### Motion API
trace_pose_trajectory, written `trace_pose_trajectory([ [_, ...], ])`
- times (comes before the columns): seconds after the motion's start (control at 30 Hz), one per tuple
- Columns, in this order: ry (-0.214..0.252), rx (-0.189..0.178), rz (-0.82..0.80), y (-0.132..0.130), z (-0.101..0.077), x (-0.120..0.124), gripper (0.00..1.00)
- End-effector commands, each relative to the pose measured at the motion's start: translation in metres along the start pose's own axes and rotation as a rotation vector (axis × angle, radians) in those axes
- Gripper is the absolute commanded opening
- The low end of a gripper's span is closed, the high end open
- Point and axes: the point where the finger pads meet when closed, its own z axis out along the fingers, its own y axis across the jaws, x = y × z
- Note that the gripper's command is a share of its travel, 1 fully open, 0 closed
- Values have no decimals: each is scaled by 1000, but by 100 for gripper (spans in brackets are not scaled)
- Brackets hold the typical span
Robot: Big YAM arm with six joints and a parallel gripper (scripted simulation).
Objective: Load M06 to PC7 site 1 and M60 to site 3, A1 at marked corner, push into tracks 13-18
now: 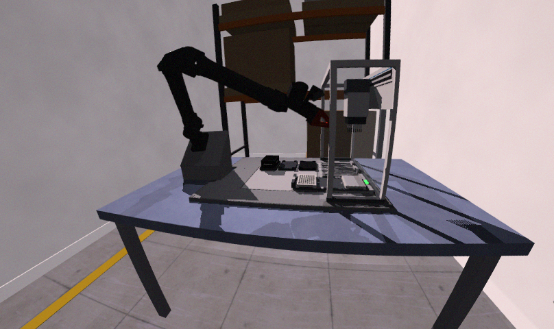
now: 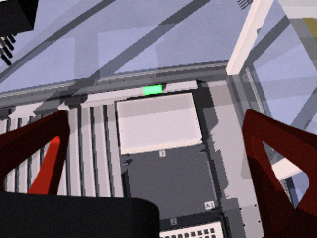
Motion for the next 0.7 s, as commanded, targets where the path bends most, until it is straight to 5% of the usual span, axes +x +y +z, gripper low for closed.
trace_pose_trajectory([
  [0.0,-34,17,13,-11,13,-32,100],
  [0.37,-33,20,14,-5,49,-52,100],
  [0.5,-65,31,32,-18,36,-74,100],
  [0.67,-48,16,24,-2,38,-58,100],
])
